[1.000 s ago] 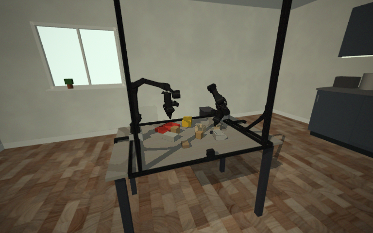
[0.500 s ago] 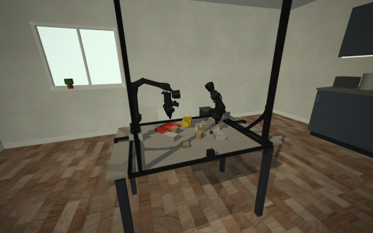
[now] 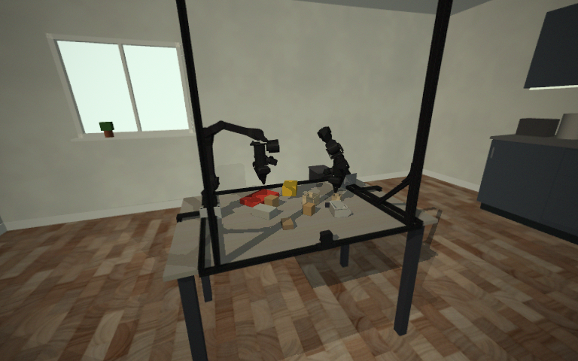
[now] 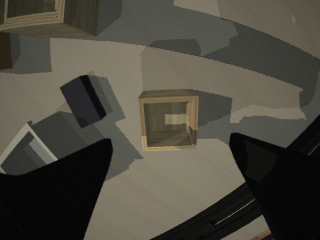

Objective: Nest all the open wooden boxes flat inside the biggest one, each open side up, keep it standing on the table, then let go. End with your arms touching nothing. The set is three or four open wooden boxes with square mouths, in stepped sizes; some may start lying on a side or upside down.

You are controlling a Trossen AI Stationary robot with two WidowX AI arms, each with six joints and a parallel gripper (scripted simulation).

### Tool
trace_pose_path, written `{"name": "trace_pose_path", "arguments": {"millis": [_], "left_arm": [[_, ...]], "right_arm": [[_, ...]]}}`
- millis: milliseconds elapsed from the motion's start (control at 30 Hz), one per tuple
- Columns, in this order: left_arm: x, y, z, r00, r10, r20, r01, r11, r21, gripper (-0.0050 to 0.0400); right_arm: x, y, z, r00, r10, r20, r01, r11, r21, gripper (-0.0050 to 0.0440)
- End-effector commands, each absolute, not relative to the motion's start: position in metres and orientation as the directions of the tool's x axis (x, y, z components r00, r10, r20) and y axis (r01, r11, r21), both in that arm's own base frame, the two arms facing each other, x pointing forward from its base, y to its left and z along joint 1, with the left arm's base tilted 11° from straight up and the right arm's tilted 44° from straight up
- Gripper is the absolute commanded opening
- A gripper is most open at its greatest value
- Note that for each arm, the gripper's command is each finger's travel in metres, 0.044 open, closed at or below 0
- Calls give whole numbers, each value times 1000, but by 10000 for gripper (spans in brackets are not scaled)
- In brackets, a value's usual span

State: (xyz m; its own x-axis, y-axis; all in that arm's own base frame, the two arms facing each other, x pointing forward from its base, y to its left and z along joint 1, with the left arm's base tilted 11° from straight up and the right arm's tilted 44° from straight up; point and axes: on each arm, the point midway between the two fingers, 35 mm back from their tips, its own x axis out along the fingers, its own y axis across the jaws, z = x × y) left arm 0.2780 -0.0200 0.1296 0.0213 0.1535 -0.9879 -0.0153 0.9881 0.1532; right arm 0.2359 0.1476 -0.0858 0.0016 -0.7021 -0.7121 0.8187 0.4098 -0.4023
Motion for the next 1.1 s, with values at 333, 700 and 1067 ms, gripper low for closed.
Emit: {"name": "trace_pose_path", "arguments": {"millis": [333,700,1067], "left_arm": [[278,-20,130,21,154,-988,-15,988,153,400],[278,-20,130,21,154,-988,-15,988,153,400],[278,-20,130,21,154,-988,-15,988,153,400]], "right_arm": [[236,148,-86,2,-702,-712,819,410,-402,400],[236,148,-86,2,-702,-712,819,410,-402,400],[236,148,-86,1,-702,-712,694,513,-504,400]]}}
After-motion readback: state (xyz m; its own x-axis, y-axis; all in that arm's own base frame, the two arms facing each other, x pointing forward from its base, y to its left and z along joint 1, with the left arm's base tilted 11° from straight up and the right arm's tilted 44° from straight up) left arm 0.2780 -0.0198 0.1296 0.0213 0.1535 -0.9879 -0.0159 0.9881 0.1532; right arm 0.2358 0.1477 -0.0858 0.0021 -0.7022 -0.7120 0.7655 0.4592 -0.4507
